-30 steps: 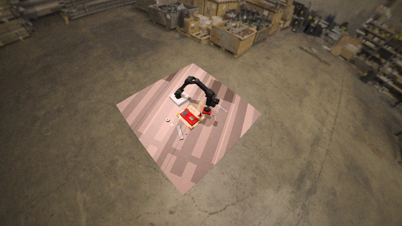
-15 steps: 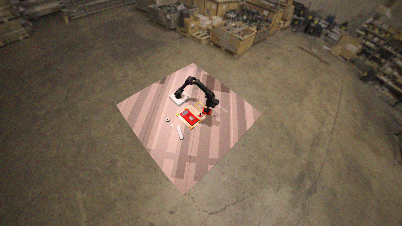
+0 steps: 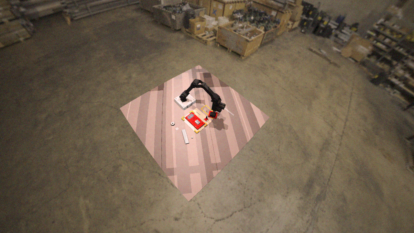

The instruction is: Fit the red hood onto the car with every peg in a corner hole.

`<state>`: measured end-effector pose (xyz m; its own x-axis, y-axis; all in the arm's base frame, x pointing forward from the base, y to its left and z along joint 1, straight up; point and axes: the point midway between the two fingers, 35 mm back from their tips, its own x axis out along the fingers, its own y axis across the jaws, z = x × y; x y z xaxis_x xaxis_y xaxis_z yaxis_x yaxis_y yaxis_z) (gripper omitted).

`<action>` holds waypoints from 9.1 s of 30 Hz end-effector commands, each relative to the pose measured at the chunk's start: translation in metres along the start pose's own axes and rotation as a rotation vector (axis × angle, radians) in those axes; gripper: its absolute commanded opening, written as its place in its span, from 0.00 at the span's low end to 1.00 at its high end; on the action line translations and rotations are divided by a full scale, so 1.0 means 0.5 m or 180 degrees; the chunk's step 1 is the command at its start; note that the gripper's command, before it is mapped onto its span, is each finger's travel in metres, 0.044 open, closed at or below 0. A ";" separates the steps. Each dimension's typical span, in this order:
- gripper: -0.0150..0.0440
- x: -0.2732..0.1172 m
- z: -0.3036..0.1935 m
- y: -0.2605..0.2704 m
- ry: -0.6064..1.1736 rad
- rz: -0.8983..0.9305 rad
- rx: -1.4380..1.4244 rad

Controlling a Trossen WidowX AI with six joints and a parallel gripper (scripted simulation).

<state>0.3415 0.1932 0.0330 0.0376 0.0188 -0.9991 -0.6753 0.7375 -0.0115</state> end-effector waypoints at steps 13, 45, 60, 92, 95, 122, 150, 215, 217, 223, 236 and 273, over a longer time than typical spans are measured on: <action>1.00 0.019 -0.003 0.001 0.0008 0.0014 0.0010; 1.00 0.050 -0.004 0.002 0.0009 0.0015 0.0010; 0.63 0.044 -0.003 0.001 0.0011 0.0004 0.0001; 0.25 -0.150 -0.002 0.000 0.0010 0.0003 0.0001; 0.25 -0.150 -0.002 -0.001 0.0010 0.0003 0.0001; 0.25 -0.149 -0.179 -0.237 0.0040 -0.0040 0.1195; 0.25 -0.067 -0.283 -0.318 0.0042 -0.0064 0.1732; 0.25 -0.037 -0.281 -0.317 0.0044 -0.0061 0.1735; 0.25 -0.039 -0.281 -0.317 0.0044 -0.0061 0.1735; 0.25 -0.044 -0.281 -0.317 0.0044 -0.0060 0.1736; 0.25 -0.035 -0.281 -0.317 0.0044 -0.0061 0.1736; 0.83 -0.024 -0.277 -0.319 0.0018 -0.0056 0.1724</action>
<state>0.3466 -0.0182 0.0413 0.0406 0.0008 -0.9992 -0.1981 0.9802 -0.0072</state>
